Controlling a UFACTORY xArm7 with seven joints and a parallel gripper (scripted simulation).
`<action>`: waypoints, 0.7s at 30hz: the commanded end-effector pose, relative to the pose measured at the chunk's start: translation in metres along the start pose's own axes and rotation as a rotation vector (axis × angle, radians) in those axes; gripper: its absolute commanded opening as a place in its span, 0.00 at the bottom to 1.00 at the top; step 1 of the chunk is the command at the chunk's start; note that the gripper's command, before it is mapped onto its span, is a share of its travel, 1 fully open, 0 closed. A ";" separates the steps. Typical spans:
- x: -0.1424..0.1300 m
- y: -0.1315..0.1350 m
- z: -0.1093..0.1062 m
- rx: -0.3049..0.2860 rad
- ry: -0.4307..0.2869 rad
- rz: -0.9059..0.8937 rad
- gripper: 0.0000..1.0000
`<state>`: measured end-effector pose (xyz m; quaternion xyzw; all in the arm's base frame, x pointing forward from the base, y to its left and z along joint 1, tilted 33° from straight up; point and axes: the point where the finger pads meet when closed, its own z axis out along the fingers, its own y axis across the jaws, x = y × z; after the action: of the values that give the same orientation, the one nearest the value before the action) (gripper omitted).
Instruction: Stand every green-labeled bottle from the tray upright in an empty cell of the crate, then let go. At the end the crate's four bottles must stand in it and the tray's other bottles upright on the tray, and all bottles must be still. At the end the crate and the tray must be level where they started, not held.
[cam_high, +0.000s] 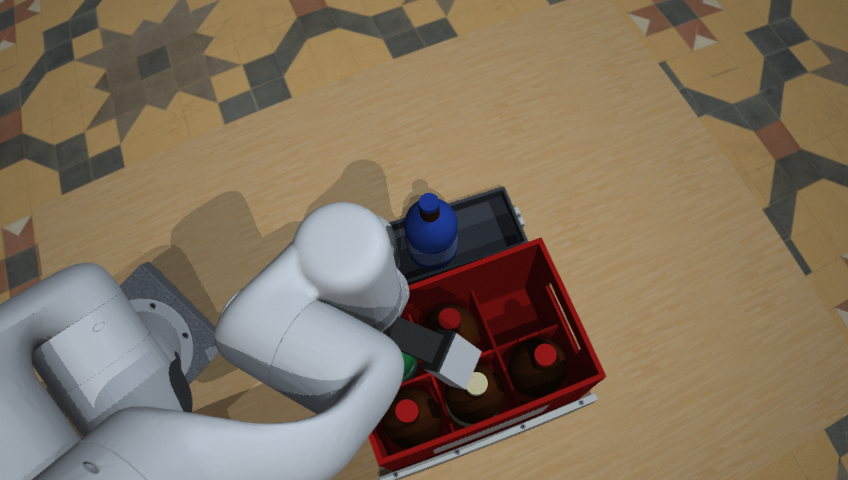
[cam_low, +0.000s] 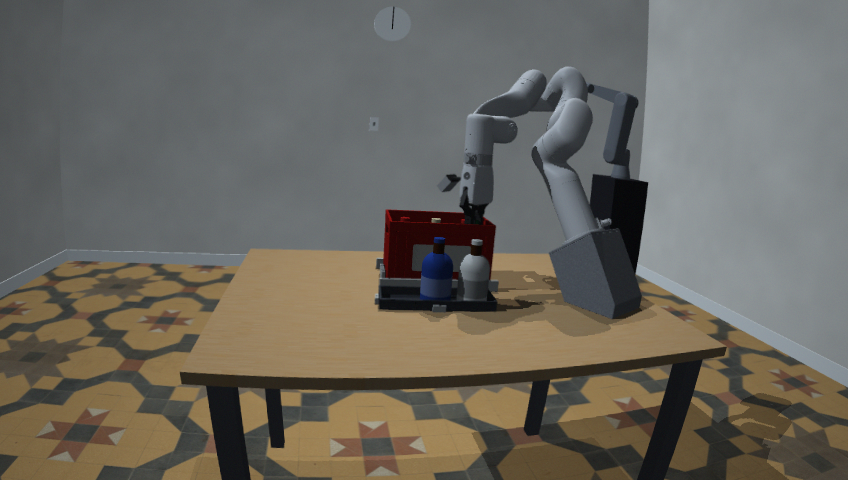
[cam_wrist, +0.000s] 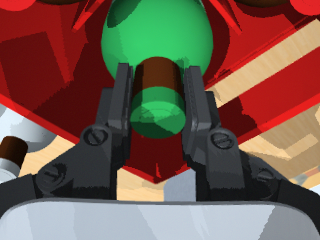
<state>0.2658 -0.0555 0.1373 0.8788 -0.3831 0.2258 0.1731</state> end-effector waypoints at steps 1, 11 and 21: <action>0.001 -0.001 0.001 0.002 0.002 0.001 0.00; 0.001 -0.001 0.005 0.002 0.002 0.001 0.00; 0.001 -0.001 0.009 0.002 0.002 0.001 0.00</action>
<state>0.2681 -0.0598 0.1299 0.8788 -0.3831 0.2258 0.1731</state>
